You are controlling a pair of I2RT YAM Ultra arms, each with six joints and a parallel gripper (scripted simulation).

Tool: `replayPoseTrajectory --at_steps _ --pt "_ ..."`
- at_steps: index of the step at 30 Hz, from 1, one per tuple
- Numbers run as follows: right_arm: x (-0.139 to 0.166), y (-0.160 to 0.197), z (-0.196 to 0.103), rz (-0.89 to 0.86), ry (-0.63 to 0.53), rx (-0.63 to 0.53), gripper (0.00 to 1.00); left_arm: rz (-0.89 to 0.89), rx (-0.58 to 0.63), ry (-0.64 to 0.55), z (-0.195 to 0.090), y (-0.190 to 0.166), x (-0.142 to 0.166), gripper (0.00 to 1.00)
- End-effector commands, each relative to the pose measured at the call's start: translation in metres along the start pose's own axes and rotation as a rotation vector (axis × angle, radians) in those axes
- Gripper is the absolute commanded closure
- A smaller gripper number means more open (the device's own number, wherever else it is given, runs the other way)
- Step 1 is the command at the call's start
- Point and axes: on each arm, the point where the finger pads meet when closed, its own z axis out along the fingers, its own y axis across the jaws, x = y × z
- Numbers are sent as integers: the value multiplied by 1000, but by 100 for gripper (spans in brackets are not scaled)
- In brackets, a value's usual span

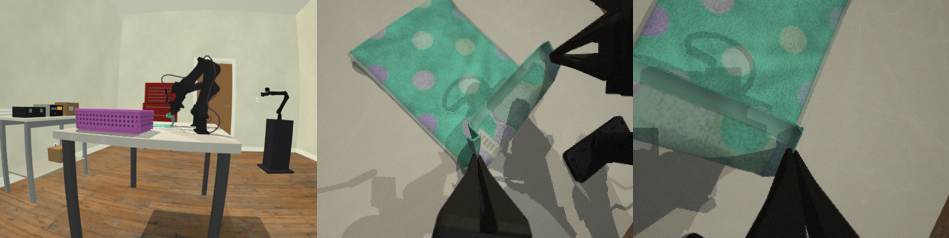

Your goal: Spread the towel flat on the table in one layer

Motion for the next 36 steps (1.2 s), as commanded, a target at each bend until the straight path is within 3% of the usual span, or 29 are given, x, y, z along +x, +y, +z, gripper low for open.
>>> replayPoseTrajectory --at_steps 1,2,4,5,9,10,12,13,15,16,18,19,21,22,26,27,29,30,32,33,34,36 --pt "-37 -1 -5 0 -74 6 100 -20 -18 25 -13 9 -9 100" --pt "-66 3 -11 -9 -74 -1 100 -68 -49 43 -21 28 -25 100" --pt "-66 3 -11 -9 -74 -3 100 -68 -59 44 -21 30 -24 100" --pt "-91 5 -18 -13 -49 -5 100 -117 -91 43 -35 50 -45 100" --pt "-91 5 -18 -12 -49 -4 100 -117 -95 44 -35 51 -45 100" --pt "-124 7 -26 -16 -49 -7 100 -165 -115 42 -49 71 -67 100" --pt "-124 7 -26 -15 -49 -8 100 -165 -130 43 -49 73 -66 100" --pt "-158 10 -34 -19 -50 -10 100 -211 -163 43 -64 97 -88 100" --pt "-158 8 -34 -15 -50 -8 100 -211 -167 43 -64 97 -88 100" --pt "-193 12 -42 -22 -50 -12 100 -255 -194 43 -79 120 -111 100" --pt "-193 11 -42 -20 -50 -11 100 -255 -196 43 -79 121 -111 100" --pt "-229 14 -51 -25 -51 -14 100 -296 -223 42 -94 144 -134 100" --pt "-229 12 -51 -22 -51 -12 100 -296 -226 42 -94 145 -134 100" --pt "-264 16 -59 -28 -52 -16 100 -333 -251 42 -109 169 -158 100" --pt "-264 15 -59 -25 -52 -15 100 -333 -253 42 -109 169 -157 100" --pt "-300 19 -68 -29 -135 -20 100 -357 -283 -27 -124 192 -181 100" --pt "-300 17 -68 -27 -135 -18 100 -358 -292 -25 -125 194 -181 100" --pt "-335 21 -76 -28 -219 -21 100 -363 -312 -104 -139 215 -204 100" --pt "-343 18 -93 -24 -342 -22 100 -376 -341 -131 -140 218 -203 100" --pt "-376 23 -87 -27 -397 -27 100 -363 -360 -238 -156 240 -233 100" --pt "-367 22 -92 -27 -461 -30 100 -370 -402 -326 -175 239 -236 100" --pt "-367 18 -92 -22 -461 -20 100 -376 -396 -296 -165 238 -228 100"
